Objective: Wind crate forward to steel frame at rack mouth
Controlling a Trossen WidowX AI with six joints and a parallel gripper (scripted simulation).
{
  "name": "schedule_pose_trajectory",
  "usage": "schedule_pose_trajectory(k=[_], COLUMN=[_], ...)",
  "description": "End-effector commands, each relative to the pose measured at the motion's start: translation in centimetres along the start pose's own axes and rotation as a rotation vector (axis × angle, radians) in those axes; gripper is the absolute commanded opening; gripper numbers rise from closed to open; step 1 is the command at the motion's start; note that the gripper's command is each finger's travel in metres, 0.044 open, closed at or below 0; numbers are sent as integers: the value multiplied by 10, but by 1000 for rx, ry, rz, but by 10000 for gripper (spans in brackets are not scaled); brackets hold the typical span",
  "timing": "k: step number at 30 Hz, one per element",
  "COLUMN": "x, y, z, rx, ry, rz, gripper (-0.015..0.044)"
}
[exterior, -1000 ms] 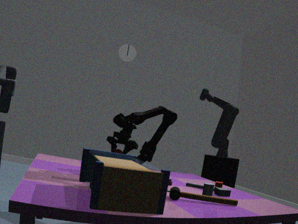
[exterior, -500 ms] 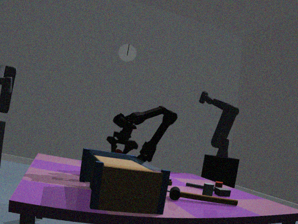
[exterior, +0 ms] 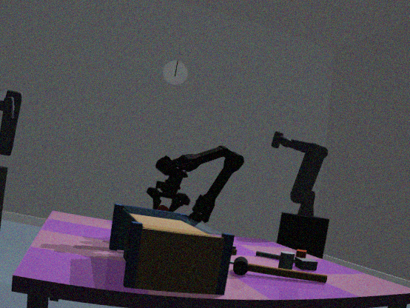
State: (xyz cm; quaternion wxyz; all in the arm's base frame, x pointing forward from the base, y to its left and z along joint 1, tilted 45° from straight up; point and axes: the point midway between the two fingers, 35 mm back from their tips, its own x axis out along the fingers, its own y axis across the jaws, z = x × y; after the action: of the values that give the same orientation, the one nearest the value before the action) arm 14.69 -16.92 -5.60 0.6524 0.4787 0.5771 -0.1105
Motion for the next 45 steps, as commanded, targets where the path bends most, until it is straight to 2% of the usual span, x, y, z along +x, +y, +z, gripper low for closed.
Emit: schedule_pose_trajectory(k=[1,17,34,37,40,45], x=[0,0,0,0,-10,-52], y=[0,0,0,0,0,-1], z=[0,0,0,0,6,24], rx=[-1,-1,0,0,0,0], ry=[0,0,0,0,0,0], rz=[-2,-2,0,0,0,-1], gripper=[0,0,440,440,361,230])
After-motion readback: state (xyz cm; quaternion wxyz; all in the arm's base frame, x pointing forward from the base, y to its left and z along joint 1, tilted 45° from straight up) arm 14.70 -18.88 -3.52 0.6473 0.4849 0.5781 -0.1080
